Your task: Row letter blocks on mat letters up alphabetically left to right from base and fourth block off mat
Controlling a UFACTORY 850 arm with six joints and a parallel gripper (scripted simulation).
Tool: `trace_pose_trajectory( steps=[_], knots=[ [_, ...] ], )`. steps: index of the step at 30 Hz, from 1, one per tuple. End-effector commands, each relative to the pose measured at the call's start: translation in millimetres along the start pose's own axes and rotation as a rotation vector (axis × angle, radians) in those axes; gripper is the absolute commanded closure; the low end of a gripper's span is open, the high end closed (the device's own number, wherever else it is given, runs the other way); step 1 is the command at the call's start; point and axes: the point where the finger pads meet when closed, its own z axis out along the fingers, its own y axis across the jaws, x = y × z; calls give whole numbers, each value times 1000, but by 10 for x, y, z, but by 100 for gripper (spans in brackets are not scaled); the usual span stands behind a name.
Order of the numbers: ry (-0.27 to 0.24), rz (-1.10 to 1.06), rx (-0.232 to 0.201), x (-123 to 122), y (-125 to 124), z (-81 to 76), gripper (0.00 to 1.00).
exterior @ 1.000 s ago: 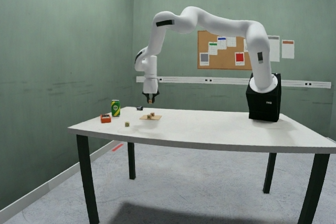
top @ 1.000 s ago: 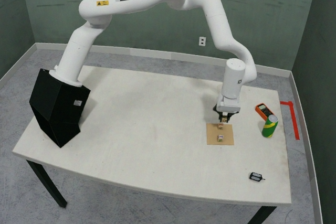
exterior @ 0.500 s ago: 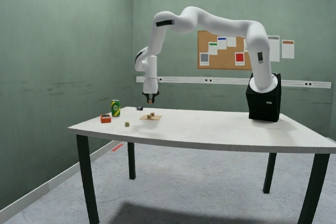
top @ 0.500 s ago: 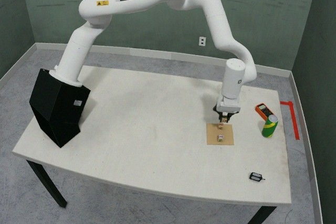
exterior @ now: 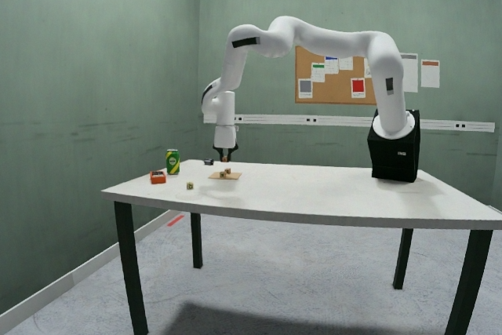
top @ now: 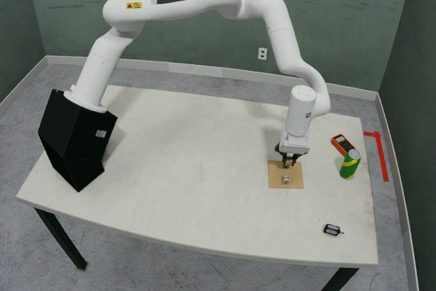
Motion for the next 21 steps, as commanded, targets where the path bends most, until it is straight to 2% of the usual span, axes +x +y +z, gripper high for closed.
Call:
trace_pose_trajectory(
  steps=[1, 7, 15, 21],
  knots=[
    [0, -1, 2, -2, -16, 211, 77],
    [0, -1, 2, -7, -14, 457, 77],
    [0, -1, 2, -9, -14, 570, 77],
    [0, -1, 2, -9, -14, 580, 77]
  ],
)
